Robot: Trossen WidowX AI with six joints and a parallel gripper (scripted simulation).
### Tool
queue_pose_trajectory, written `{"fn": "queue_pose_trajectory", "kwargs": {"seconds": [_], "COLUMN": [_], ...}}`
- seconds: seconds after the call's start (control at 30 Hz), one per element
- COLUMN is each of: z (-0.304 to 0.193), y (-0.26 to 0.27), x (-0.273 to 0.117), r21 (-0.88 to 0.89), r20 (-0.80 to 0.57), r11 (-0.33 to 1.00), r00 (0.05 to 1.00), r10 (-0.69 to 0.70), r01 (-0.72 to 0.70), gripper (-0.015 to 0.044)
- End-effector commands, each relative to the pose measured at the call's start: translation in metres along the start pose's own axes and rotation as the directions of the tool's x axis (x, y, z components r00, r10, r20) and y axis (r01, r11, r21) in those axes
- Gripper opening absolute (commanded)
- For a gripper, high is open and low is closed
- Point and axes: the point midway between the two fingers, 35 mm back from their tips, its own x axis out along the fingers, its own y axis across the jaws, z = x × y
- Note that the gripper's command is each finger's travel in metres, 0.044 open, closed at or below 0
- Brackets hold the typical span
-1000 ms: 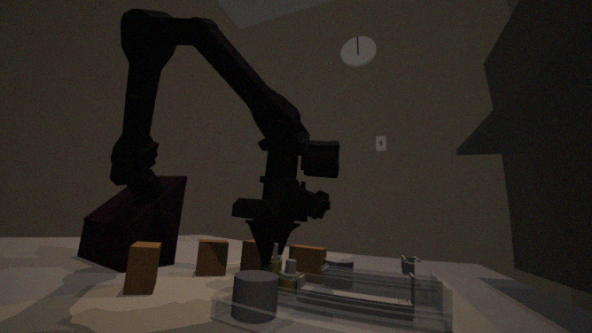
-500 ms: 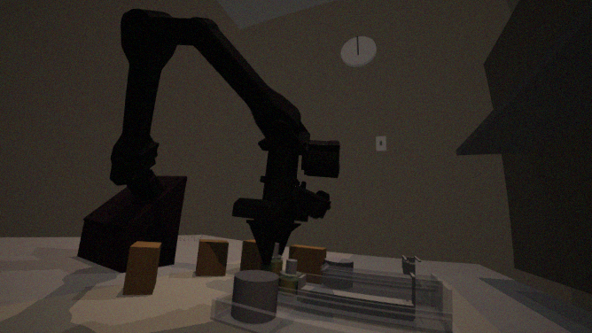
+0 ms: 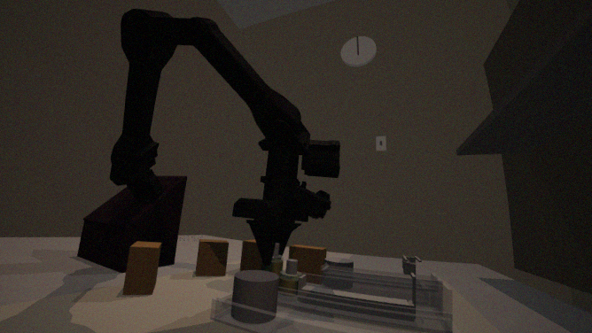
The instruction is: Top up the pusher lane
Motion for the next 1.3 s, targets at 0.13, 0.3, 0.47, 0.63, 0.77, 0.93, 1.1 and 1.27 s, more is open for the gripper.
{"fn": "queue_pose_trajectory", "kwargs": {"seconds": [0.13, 0.3, 0.47, 0.63, 0.77, 0.93, 1.1, 1.27], "z": [0.008, 0.0082, 0.0089, 0.0095, 0.0101, 0.0107, 0.0114, 0.0119], "y": [-0.0009, -0.0009, -0.0009, -0.0009, -0.001, -0.001, -0.001, -0.0018], "x": [-0.0025, -0.0025, -0.0025, -0.0025, -0.0025, -0.0026, -0.0026, -0.0026], "r21": [0.013, 0.013, 0.013, 0.013, 0.014, 0.014, 0.014, 0.014], "r20": [0.021, 0.021, 0.021, 0.021, 0.021, 0.021, 0.021, 0.021], "r11": [1.0, 1.0, 1.0, 1.0, 1.0, 1.0, 1.0, 1.0], "r00": [1.0, 1.0, 1.0, 1.0, 1.0, 1.0, 1.0, 1.0], "r10": [0.0, 0.0, 0.0, 0.0, 0.0, 0.0, 0.0, 0.0], "r01": [0.0, 0.0, 0.0, 0.0, 0.0, 0.0, 0.0, 0.0], "gripper": [0.0, 0.0, 0.0, 0.0, 0.0, 0.0, 0.0, 0.0]}}
